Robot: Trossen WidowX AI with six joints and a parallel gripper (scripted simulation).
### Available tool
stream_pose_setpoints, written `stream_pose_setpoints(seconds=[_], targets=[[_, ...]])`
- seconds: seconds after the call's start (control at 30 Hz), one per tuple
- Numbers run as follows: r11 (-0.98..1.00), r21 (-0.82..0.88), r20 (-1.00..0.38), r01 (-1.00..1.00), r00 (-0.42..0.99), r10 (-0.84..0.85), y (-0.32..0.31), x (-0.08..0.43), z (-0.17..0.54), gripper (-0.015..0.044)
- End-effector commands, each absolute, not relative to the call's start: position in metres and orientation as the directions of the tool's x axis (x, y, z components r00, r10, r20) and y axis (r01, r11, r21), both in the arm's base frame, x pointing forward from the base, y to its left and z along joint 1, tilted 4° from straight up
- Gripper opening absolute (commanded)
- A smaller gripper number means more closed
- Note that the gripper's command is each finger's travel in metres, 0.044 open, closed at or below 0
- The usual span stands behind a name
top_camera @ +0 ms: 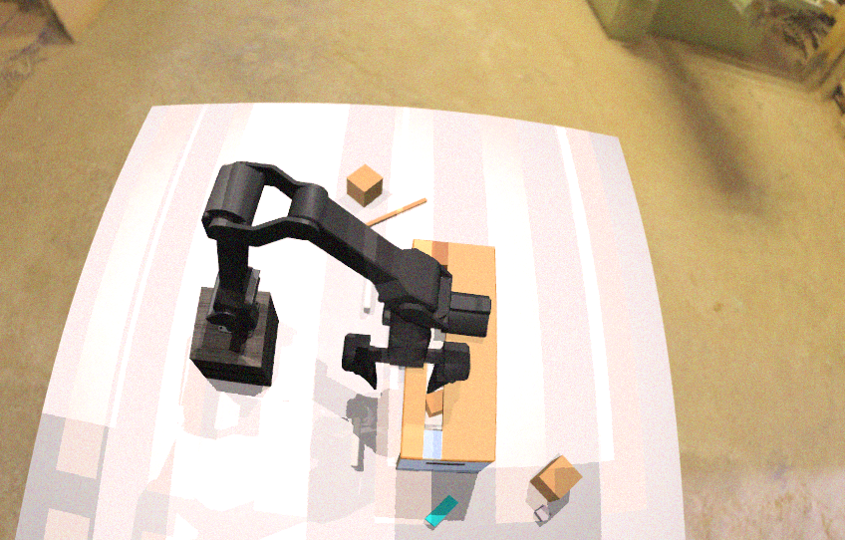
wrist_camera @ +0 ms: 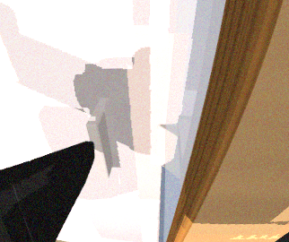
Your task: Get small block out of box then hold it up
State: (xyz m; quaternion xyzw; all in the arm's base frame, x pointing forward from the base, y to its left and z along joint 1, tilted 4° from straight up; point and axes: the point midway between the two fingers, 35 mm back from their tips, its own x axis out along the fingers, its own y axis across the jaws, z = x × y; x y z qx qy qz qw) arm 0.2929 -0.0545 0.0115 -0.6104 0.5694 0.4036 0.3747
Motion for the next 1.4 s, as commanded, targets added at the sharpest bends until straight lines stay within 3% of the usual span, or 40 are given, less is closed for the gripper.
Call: stream_pose_setpoints(seconds=[0.0,1.37], targets=[[-0.07,0.003,-0.918,-0.998,0.025,-0.396,-0.059,0.293,0.011,0.04],[-0.07,0.003,-0.916,-0.998,0.025,-0.4,-0.101,0.296,0.015,0.04]])
